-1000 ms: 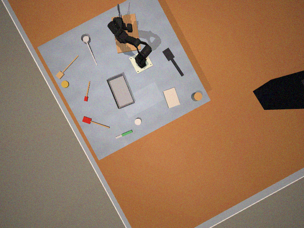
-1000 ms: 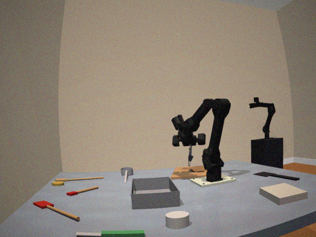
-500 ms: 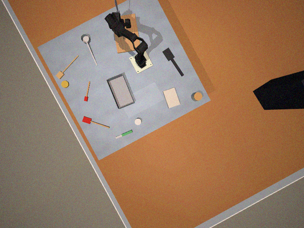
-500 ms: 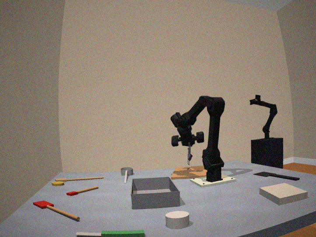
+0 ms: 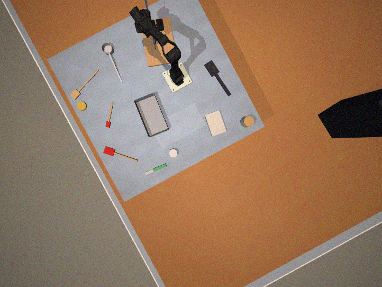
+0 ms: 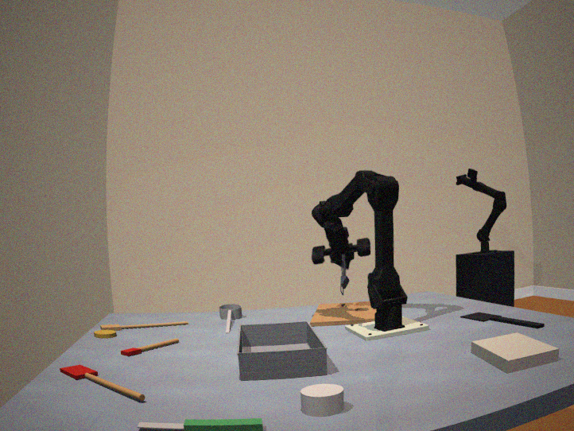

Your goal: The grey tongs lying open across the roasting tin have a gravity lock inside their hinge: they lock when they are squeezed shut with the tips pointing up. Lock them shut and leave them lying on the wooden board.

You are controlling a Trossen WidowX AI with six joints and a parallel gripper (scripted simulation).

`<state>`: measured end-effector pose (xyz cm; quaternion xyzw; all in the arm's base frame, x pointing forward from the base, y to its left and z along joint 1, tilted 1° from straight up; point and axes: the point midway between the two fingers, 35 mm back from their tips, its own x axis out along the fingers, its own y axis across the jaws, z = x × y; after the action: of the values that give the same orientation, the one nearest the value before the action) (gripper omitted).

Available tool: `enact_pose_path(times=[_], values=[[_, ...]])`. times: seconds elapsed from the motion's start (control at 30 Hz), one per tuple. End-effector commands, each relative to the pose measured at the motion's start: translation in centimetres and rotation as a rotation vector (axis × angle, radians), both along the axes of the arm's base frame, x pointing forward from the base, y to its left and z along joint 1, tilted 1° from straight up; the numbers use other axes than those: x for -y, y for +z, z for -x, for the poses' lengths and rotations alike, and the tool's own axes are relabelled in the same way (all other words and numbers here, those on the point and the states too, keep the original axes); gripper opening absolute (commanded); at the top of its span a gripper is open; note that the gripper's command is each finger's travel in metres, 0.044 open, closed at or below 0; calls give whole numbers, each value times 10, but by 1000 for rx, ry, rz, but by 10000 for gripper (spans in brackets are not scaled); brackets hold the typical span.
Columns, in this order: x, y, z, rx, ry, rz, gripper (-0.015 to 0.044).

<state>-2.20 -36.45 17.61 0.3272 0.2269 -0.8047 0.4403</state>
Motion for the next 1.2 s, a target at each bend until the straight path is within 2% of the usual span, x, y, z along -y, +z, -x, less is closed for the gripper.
enact_pose_path(times=[0.0, 1.17], values=[[4, 3, 2, 45, -5, -52, -150], [-15, 14, 13, 477, -104, -532, -150]])
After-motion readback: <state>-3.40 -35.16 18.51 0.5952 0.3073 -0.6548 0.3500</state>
